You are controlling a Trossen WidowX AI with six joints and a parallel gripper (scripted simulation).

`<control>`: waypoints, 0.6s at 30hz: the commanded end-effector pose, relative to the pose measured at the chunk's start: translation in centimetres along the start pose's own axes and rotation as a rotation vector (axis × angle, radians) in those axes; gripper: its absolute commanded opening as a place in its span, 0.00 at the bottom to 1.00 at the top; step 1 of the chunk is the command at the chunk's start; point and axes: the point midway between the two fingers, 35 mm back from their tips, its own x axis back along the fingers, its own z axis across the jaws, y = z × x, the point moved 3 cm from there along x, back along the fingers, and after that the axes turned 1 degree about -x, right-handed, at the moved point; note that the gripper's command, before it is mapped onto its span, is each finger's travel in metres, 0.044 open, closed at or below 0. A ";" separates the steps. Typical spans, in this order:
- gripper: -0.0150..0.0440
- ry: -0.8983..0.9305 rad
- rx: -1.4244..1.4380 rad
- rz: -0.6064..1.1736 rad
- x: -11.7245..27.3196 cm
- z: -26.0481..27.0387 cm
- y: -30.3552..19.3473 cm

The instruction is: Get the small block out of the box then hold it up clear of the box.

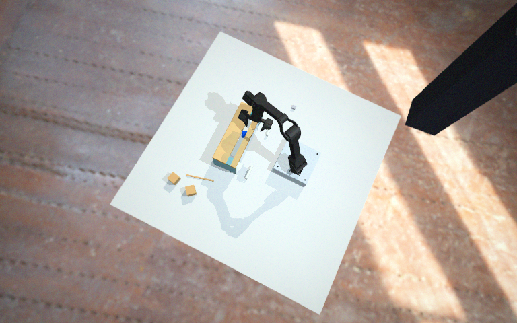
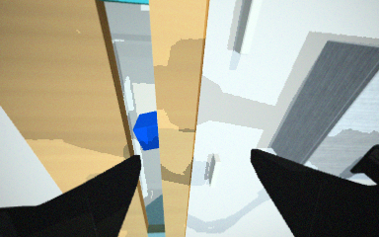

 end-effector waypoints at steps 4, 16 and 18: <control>0.93 0.027 -0.070 0.036 0.4 -0.4 1.0; 0.93 0.027 -0.070 0.036 -0.9 -0.4 1.5; 0.93 0.027 -0.070 0.036 -1.2 -0.4 1.6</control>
